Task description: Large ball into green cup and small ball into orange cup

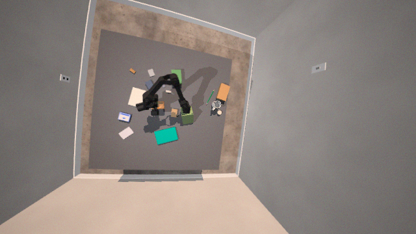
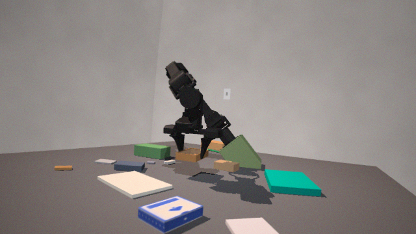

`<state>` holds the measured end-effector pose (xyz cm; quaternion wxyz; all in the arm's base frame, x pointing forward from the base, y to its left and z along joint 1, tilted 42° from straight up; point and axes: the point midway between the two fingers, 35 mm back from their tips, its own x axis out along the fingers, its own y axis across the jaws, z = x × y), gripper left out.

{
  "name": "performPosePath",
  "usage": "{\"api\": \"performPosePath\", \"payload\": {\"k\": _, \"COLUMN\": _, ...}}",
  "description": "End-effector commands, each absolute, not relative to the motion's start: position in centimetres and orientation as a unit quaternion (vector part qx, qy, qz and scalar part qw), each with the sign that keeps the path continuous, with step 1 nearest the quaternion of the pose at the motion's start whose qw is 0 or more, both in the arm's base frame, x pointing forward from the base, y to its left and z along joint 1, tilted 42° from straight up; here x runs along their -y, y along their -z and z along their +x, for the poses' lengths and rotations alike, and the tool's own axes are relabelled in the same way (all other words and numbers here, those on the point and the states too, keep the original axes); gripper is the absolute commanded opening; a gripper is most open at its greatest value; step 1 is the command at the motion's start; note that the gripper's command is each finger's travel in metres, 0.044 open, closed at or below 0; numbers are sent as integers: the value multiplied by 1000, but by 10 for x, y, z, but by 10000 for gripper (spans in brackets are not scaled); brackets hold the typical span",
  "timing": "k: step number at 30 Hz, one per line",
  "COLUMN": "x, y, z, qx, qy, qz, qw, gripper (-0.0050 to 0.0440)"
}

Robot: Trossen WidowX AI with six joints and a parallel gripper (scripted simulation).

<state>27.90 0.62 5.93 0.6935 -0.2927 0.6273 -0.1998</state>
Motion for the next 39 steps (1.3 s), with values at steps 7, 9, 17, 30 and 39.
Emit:
{"api": "performPosePath", "payload": {"k": 7, "x": -7, "y": -60, "z": 277, "qx": -615, "qy": 193, "qz": -296, "qw": 705, "gripper": 0}}
{"api": "performPosePath", "payload": {"k": 9, "x": -7, "y": -60, "z": 277, "qx": -615, "qy": 193, "qz": -296, "qw": 705, "gripper": 0}}
{"api": "performPosePath", "payload": {"k": 17, "x": -7, "y": -60, "z": 277, "qx": -607, "qy": 188, "qz": -297, "qw": 712, "gripper": 0}}
{"api": "performPosePath", "payload": {"k": 30, "x": -7, "y": -60, "z": 277, "qx": -606, "qy": 193, "qz": -301, "qw": 711, "gripper": 0}}
{"api": "performPosePath", "payload": {"k": 39, "x": -7, "y": -59, "z": 277, "qx": -608, "qy": 200, "qz": -305, "qw": 706, "gripper": 0}}
